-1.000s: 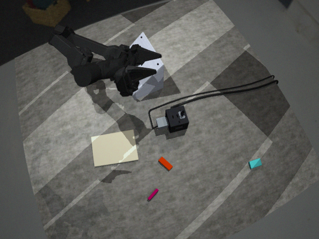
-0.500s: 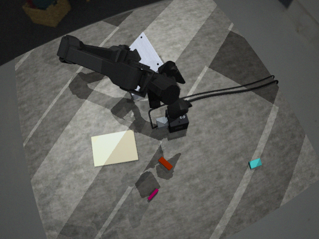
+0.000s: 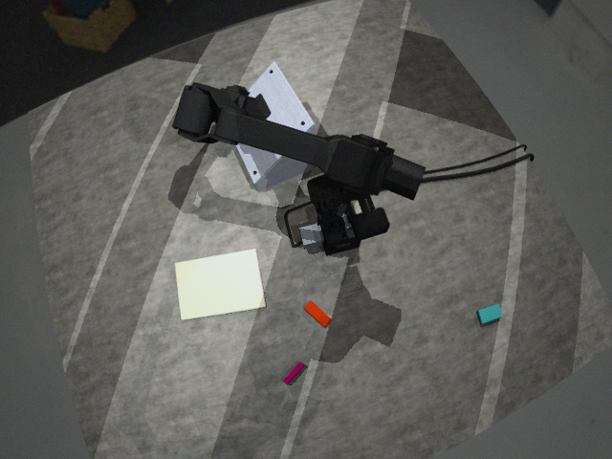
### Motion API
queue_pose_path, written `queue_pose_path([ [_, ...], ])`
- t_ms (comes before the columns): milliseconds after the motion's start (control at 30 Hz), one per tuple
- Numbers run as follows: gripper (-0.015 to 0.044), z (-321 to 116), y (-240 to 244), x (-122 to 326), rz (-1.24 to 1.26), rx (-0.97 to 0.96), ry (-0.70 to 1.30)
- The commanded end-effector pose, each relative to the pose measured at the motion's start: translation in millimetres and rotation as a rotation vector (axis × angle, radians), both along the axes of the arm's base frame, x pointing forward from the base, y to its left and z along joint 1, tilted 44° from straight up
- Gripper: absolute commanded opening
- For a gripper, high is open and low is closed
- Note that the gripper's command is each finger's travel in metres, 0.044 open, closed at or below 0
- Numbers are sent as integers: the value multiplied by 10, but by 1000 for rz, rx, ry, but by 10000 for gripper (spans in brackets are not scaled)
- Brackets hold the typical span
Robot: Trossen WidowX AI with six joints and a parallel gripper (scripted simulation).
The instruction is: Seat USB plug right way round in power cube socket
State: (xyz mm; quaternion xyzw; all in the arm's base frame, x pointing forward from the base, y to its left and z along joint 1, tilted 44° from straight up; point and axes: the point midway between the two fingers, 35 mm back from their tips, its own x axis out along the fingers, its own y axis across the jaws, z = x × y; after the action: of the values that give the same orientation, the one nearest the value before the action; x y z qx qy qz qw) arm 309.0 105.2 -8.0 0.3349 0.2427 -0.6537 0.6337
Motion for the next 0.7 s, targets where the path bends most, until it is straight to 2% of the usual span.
queue_pose_path([
  [0, 440, 9, 11, 41, 8, -28, -13],
  [667, 440, -114, -103, 45, 8, -29, -13],
])
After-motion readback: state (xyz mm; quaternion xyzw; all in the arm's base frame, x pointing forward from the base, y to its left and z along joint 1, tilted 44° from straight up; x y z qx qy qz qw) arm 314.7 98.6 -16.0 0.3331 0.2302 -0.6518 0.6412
